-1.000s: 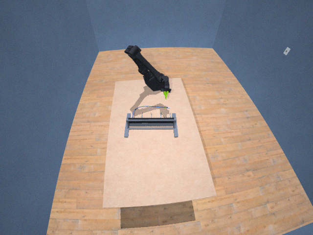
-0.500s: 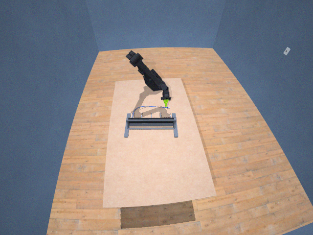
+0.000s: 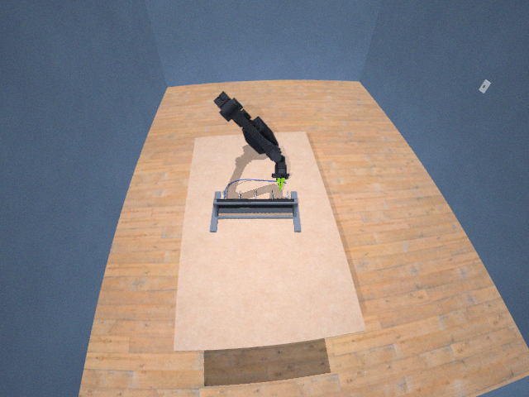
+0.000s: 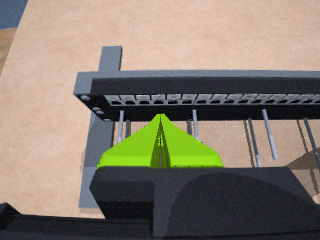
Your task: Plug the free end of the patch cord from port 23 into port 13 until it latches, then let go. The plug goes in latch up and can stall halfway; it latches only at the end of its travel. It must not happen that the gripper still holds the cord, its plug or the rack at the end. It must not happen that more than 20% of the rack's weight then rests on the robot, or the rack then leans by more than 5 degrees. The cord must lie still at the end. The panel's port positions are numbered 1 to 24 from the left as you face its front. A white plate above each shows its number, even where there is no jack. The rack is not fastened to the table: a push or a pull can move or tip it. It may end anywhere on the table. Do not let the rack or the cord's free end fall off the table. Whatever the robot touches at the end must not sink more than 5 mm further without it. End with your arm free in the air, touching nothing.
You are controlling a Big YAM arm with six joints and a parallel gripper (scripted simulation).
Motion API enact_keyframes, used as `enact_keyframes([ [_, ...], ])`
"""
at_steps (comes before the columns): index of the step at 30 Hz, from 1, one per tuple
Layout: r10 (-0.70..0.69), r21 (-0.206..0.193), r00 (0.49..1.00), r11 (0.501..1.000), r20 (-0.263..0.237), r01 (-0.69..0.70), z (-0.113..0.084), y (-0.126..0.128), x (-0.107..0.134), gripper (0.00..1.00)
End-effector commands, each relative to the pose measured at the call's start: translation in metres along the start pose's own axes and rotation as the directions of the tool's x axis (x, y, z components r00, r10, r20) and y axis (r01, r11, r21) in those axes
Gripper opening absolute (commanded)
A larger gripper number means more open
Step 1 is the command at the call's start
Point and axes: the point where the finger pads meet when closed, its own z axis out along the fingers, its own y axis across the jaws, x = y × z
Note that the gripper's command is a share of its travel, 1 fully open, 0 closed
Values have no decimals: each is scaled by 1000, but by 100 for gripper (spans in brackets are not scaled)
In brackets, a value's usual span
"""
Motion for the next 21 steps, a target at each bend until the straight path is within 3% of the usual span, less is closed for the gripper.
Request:
enact_keyframes([
  [1,2,7,1000,1000,16,-2,6,0,-5,0],
  [21,-19,-22,1000,1000,10,19,-8,14,3,0],
])
